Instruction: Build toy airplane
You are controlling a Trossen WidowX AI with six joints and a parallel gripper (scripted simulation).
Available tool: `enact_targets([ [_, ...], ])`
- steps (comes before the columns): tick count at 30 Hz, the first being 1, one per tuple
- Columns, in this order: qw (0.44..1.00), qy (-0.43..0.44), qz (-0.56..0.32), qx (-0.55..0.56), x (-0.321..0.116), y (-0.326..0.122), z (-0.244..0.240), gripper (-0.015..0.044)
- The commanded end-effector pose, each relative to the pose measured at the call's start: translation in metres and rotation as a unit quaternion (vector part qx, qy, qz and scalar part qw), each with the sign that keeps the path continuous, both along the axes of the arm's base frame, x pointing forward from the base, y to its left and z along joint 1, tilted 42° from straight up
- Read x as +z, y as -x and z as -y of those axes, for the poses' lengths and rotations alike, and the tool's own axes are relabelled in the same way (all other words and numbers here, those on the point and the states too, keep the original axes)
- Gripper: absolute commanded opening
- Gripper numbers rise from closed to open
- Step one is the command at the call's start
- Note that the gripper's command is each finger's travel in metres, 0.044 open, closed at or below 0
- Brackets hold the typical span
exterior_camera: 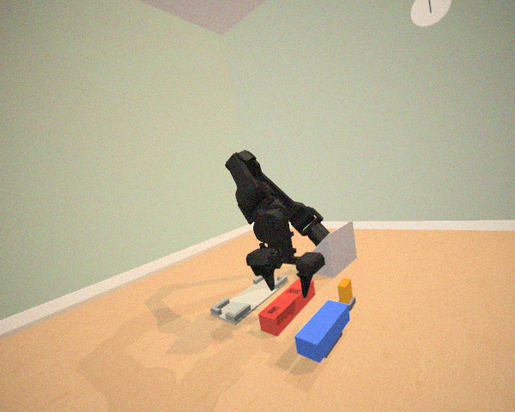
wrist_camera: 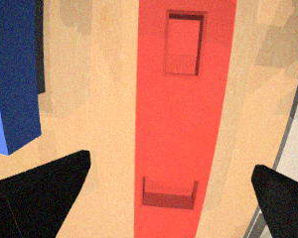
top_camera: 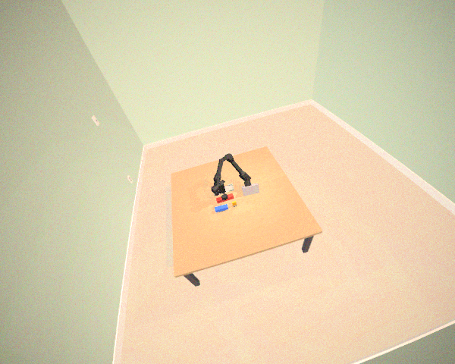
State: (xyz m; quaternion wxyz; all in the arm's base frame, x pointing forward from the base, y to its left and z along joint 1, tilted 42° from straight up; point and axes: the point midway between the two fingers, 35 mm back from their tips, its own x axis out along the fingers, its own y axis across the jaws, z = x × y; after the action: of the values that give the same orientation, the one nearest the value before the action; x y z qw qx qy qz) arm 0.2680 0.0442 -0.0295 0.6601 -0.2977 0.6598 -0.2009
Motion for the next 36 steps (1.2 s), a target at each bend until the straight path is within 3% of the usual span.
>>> enact_targets([
  [1, 1.0, 0.004, -0.003, 0.002, -0.006, 0.0, 0.006, 0.044],
  [23, 1.0, 0.005, -0.003, 0.002, -0.03, 0.0, 0.029, 0.044],
  [33, 1.0, 0.005, -0.003, 0.002, -0.03, 0.0, 0.029, 0.0177],
  [36, 1.0, 0.005, -0.003, 0.002, -0.03, 0.0, 0.029, 0.0157],
])
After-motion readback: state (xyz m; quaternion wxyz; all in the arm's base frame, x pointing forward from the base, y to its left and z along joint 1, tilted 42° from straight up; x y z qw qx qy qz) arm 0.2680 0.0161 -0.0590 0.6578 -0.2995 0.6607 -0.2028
